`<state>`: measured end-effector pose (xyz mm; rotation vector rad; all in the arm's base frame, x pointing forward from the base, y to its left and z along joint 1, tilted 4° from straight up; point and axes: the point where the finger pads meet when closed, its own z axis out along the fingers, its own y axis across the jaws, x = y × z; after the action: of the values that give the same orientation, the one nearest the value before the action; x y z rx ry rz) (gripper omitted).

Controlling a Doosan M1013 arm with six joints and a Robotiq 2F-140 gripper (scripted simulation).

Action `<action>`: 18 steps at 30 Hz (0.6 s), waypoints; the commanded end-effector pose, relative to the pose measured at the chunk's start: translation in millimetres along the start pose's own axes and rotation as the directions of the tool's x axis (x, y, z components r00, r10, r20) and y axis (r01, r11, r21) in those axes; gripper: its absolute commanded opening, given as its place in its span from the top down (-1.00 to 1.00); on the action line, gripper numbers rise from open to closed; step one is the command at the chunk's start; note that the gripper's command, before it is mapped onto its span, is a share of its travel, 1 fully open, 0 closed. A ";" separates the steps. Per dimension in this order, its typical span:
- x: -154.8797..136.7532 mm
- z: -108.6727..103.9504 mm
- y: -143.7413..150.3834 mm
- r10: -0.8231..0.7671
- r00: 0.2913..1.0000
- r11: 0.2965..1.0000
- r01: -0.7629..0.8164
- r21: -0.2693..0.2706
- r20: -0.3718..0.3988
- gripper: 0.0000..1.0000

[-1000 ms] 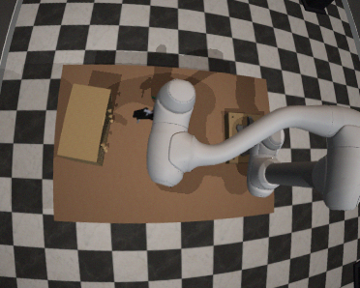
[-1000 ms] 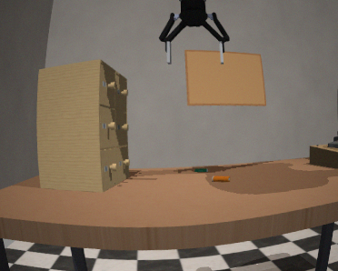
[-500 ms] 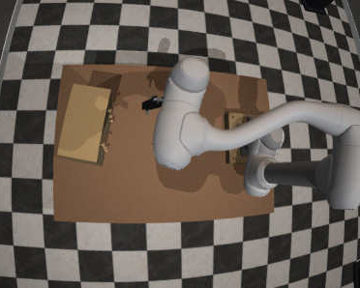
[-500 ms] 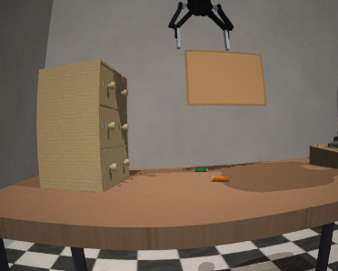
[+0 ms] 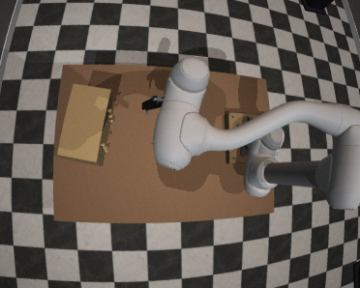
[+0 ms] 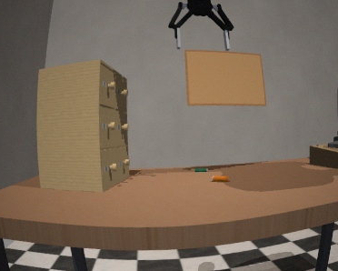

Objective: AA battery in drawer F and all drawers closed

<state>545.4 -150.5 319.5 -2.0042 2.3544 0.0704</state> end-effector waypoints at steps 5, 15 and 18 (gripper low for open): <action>0.0 -0.1 0.0 0.000 1.000 1.000 0.000 0.000 0.000 -1.00; -3.2 17.6 -12.6 -0.214 0.977 0.977 0.214 0.000 0.000 -1.00; -7.9 40.6 -27.9 -0.436 0.900 0.900 0.436 0.000 0.000 -1.00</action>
<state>559.5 -147.5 300.4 -2.2597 2.1135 0.0588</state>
